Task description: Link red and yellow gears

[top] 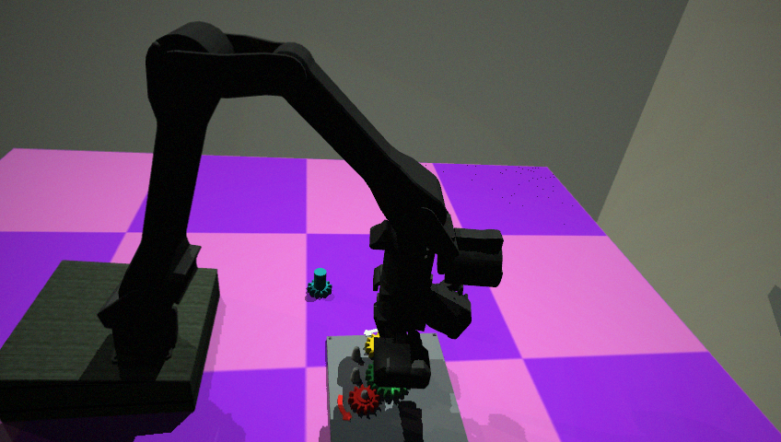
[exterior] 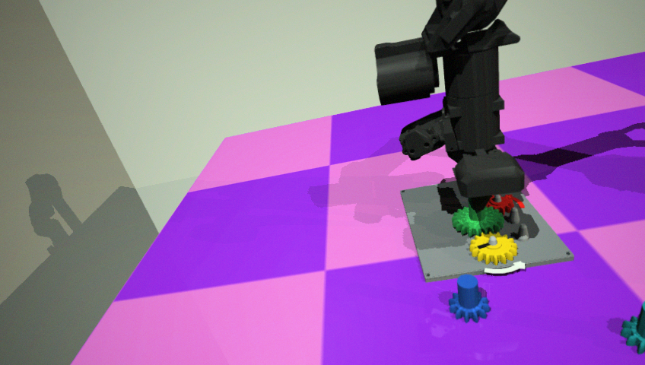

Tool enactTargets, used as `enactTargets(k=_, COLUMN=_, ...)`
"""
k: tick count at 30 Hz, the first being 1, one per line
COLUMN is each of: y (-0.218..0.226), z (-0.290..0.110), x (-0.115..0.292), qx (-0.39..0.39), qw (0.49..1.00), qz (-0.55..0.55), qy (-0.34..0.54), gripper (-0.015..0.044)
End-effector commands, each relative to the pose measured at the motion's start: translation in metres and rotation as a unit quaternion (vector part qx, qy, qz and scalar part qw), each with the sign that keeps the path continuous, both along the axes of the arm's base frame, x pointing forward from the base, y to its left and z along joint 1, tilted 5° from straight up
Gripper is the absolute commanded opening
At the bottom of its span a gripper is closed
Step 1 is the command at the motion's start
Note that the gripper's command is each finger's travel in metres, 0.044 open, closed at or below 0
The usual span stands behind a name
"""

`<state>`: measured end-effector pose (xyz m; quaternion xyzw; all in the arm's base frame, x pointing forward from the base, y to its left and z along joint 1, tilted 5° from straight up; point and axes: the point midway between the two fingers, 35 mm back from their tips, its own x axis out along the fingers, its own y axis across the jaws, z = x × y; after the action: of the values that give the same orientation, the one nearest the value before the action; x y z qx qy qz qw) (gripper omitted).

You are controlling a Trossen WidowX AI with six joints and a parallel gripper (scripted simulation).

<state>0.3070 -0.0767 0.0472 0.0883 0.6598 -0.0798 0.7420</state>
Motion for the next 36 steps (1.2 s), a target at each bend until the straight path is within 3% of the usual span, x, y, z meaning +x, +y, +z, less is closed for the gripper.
enactTargets(k=1, y=0.000, z=-0.001, x=0.001, qx=0.000, qw=1.000, qz=0.005, qy=0.000, gripper=0.0000)
enactTargets(k=15, y=0.000, z=-0.003, x=0.000, qx=-0.014, qw=0.992, qz=0.123, qy=0.000, gripper=0.0000)
enactTargets(k=21, y=0.000, z=0.000, x=0.000, qx=-0.010, qw=0.996, qz=0.091, qy=0.000, gripper=0.0140)
enactTargets(k=35, y=0.000, z=0.047, x=-0.005, qx=-0.008, qw=0.997, qz=0.070, qy=0.000, gripper=0.0140)
enactTargets(k=36, y=0.000, z=0.041, x=-0.003, qx=-0.009, qw=0.997, qz=0.073, qy=0.001, gripper=0.0166)
